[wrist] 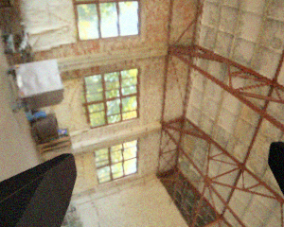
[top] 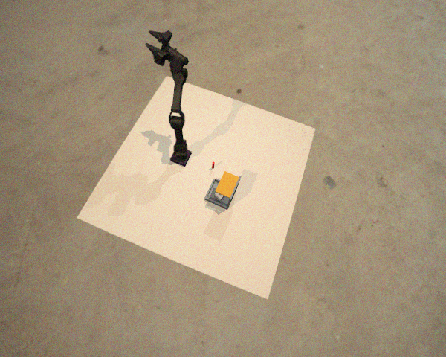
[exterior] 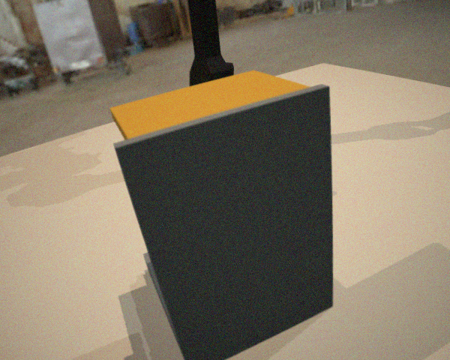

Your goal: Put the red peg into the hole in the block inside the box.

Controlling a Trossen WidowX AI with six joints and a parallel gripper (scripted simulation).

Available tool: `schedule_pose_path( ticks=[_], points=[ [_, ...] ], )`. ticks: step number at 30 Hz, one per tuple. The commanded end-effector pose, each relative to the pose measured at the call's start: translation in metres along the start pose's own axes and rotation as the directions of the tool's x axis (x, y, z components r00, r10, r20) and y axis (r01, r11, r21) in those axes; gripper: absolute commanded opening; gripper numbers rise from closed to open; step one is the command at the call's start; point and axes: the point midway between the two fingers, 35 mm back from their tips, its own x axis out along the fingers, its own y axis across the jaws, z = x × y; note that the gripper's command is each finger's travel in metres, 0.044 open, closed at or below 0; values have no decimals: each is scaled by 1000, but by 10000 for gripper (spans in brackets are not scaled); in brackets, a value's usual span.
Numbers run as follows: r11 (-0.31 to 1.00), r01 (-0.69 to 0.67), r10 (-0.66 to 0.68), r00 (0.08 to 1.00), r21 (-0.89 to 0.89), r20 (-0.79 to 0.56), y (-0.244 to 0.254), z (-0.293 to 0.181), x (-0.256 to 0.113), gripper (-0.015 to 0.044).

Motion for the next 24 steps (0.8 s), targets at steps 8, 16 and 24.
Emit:
schedule_pose_path(
  ticks=[8,16,24],
  points=[
    [981,40,-13,990,192,-142,-3,-27,-28,440],
    [908,158,-32,949,387,-313,-6,-55,-67,440],
    [785,331,-53,878,523,-476,-7,-78,-113,440]
  ],
)
